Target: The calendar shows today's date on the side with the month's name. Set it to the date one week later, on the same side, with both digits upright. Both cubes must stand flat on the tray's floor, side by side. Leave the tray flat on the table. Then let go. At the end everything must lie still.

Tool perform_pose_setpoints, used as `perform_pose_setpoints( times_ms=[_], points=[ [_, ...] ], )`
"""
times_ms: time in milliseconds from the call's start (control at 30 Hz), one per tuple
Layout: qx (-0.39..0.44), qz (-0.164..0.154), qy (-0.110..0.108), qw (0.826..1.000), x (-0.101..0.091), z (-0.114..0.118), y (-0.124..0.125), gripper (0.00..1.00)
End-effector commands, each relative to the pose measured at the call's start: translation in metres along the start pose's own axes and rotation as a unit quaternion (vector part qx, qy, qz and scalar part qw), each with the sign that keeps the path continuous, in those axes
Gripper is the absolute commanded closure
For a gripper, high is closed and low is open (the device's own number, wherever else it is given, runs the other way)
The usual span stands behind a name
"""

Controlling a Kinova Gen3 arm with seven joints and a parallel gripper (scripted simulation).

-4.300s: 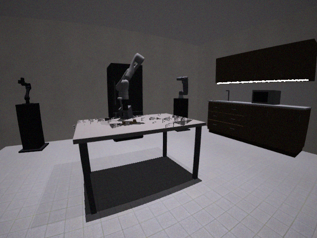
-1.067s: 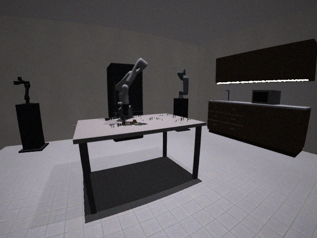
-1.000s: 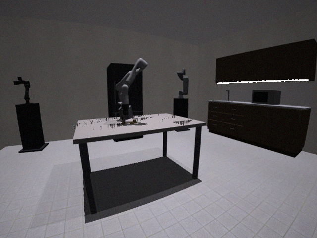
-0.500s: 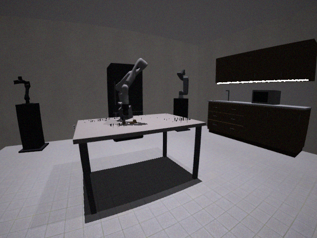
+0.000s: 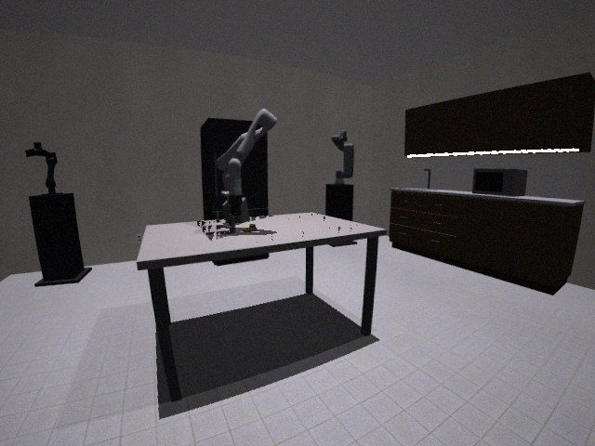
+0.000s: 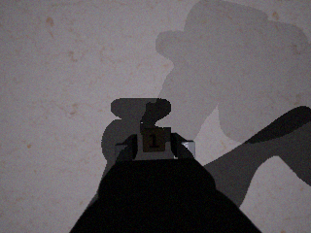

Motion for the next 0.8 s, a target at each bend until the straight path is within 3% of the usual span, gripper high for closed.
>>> perform_pose_setpoints(
  times_ms=[0,767],
  points=[
    [0.000,0.000,0.000,1.000,0.000,0.000,0.000,0.13],
    [0.000,0.000,0.000,1.000,0.024,0.000,0.000,0.13]
  ],
)
Point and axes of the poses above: the point where the finger pads meet when closed, its own x axis out along the fingers, its own z axis across the jaws, y = z × x, the point moved 2 cm from there along -x, back along the fingers, and after that the axes turned 5 degrees about x, right-handed, at the moved point
